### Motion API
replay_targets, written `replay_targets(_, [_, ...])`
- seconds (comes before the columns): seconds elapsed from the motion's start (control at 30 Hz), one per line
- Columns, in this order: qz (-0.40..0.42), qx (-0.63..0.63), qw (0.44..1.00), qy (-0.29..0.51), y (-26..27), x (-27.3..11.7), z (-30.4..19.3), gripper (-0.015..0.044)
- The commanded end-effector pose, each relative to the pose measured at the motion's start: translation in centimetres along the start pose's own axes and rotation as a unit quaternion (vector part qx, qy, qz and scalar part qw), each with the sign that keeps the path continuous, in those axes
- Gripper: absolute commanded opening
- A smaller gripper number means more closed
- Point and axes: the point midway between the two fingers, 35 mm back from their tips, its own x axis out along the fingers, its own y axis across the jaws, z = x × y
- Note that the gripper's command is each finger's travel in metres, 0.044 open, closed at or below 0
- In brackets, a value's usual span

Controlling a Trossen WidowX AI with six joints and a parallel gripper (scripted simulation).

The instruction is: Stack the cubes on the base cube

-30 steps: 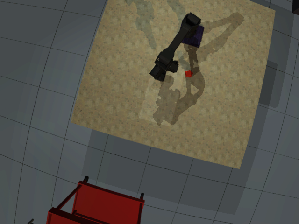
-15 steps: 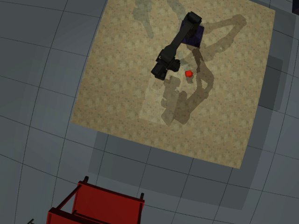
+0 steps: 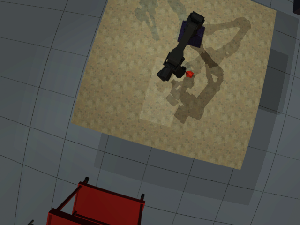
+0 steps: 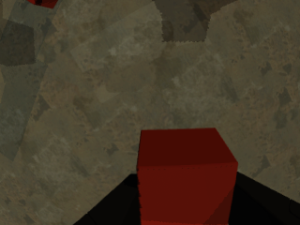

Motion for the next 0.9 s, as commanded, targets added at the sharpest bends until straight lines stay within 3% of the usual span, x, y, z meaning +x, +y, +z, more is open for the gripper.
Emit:
replay_targets(0.0, [-0.002,0.061,0.998,0.0,0.5,0.0,0.9,0.0105])
replay_targets(0.87, [0.0,0.409,0.913,-0.002,3.8,0.3,6.1,0.0105])
